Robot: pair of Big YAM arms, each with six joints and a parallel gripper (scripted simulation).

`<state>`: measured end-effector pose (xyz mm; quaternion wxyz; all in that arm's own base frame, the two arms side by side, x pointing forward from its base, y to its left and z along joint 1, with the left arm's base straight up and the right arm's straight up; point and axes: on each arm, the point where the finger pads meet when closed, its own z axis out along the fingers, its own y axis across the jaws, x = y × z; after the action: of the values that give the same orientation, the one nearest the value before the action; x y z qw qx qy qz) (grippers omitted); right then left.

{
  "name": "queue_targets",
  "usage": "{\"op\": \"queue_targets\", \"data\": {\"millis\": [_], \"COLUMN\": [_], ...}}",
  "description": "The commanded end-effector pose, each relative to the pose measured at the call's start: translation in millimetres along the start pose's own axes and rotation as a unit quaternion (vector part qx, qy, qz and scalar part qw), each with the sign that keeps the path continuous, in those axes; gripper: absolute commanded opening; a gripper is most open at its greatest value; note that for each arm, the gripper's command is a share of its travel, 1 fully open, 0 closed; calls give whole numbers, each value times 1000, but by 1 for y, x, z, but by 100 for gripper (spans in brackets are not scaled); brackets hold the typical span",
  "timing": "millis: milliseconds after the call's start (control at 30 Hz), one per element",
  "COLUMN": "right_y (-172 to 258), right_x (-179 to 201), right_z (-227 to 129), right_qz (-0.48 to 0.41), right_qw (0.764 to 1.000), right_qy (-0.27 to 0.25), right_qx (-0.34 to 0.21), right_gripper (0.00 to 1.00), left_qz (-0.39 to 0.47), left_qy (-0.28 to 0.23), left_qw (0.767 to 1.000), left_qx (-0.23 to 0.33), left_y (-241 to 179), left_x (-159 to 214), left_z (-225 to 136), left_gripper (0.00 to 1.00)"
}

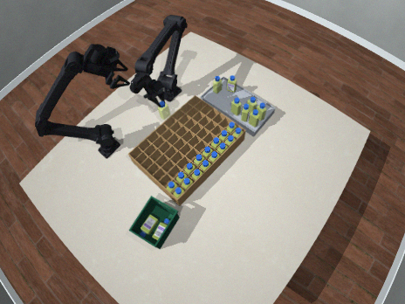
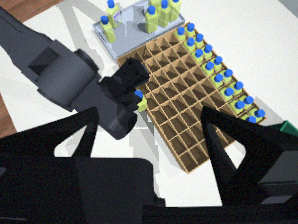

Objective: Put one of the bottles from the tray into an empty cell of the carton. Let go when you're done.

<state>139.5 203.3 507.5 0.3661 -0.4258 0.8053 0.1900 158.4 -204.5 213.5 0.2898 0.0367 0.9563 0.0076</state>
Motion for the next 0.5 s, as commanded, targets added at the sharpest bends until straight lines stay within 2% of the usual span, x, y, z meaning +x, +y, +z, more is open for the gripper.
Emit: {"op": "queue_targets", "data": {"millis": [0, 467], "right_y": [-4, -4], "right_x": [-18, -18], "right_z": [-23, -23], "right_qz": [8, 8], "right_qw": [1000, 1000], "right_qy": [-24, -24], "right_qx": [4, 4], "right_gripper": [100, 100], "left_qz": [-6, -16], "left_qy": [-13, -15], "left_qw": [1000, 999], "left_qx": [25, 26], "left_y": [-13, -13], "left_x": [-36, -58], "left_z": [-7, 5], "left_gripper": [22, 22]}}
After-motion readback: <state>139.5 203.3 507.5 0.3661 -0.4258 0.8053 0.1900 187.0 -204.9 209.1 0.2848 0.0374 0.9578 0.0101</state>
